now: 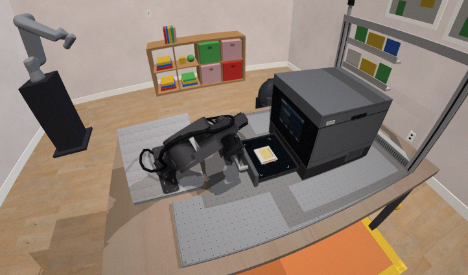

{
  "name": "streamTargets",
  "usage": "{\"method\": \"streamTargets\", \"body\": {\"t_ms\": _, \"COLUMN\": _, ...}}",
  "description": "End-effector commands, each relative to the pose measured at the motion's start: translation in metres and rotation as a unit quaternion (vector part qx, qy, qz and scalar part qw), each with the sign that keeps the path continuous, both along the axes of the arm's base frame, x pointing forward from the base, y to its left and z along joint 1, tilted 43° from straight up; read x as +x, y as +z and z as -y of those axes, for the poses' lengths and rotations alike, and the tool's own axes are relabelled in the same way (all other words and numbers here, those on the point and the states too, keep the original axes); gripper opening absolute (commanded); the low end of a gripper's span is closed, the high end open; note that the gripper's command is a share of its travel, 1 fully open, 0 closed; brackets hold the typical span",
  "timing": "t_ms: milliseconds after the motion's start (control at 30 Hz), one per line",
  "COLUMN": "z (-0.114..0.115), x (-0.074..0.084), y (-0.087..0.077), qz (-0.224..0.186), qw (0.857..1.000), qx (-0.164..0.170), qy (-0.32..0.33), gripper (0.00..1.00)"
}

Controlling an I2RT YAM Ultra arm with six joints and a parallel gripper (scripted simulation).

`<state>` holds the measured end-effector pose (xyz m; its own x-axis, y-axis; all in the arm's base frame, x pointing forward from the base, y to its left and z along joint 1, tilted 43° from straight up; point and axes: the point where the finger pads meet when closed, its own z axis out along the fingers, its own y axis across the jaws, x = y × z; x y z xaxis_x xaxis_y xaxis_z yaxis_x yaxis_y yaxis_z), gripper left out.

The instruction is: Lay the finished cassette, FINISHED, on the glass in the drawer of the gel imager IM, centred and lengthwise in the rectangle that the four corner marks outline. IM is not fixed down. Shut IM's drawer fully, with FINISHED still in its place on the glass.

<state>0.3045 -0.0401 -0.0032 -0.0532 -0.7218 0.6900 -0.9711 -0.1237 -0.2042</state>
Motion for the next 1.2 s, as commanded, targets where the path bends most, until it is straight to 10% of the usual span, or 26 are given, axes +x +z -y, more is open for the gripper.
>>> {"method": "streamTargets", "body": {"t_ms": 0, "z": 0.0026, "x": -0.0015, "y": -0.0100, "qz": -0.008, "qw": 1.000, "qx": 0.001, "qy": 0.006, "gripper": 0.35}}
{"method": "streamTargets", "body": {"t_ms": 567, "z": 0.0020, "x": 0.0081, "y": -0.0050, "qz": 0.008, "qw": 1.000, "qx": 0.003, "qy": 0.008, "gripper": 0.35}}
{"method": "streamTargets", "body": {"t_ms": 600, "z": 0.0020, "x": 0.0081, "y": -0.0050, "qz": 0.008, "qw": 1.000, "qx": 0.003, "qy": 0.008, "gripper": 0.00}}
{"method": "streamTargets", "body": {"t_ms": 1167, "z": 0.0020, "x": 0.0081, "y": -0.0050, "qz": 0.008, "qw": 1.000, "qx": 0.003, "qy": 0.008, "gripper": 0.00}}
